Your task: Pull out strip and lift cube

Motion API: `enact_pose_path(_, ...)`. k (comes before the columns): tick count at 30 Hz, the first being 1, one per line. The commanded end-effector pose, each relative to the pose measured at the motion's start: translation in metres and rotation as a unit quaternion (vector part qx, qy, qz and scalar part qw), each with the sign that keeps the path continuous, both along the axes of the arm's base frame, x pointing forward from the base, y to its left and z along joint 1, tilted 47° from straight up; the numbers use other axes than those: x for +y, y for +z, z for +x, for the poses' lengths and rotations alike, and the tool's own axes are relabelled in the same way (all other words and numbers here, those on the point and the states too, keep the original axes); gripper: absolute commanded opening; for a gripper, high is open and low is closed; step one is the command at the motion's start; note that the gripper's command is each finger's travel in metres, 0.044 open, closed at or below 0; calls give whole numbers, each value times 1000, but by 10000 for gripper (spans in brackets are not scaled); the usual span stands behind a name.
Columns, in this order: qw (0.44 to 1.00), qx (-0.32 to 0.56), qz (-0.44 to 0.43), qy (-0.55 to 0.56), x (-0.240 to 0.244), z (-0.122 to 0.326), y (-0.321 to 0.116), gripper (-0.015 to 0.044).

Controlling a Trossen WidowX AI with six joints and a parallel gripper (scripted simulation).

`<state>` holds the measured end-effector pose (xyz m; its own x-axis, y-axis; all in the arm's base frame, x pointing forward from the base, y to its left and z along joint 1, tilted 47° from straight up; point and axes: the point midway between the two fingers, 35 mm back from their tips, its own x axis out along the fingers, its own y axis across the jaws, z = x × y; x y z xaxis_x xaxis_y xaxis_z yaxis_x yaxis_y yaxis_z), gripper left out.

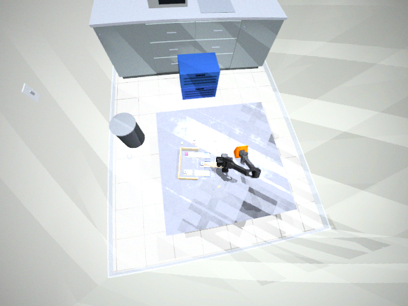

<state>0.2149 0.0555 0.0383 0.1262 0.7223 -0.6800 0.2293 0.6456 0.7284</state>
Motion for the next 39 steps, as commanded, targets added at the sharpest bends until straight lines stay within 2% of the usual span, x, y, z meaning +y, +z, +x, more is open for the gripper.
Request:
enact_pose_path(1, 1000, 14, 4, 8, 5, -9, -3, 0)
enact_pose_path(22, 1000, 14, 4, 8, 5, -9, -3, 0)
enact_pose_path(27, 1000, 12, 1, 6, -26, -2, 23, 0)
enact_pose_path(31, 1000, 14, 3, 8, -31, -3, 28, 0)
enact_pose_path(39, 999, 42, 7, -20, -41, 33, 26, 210)
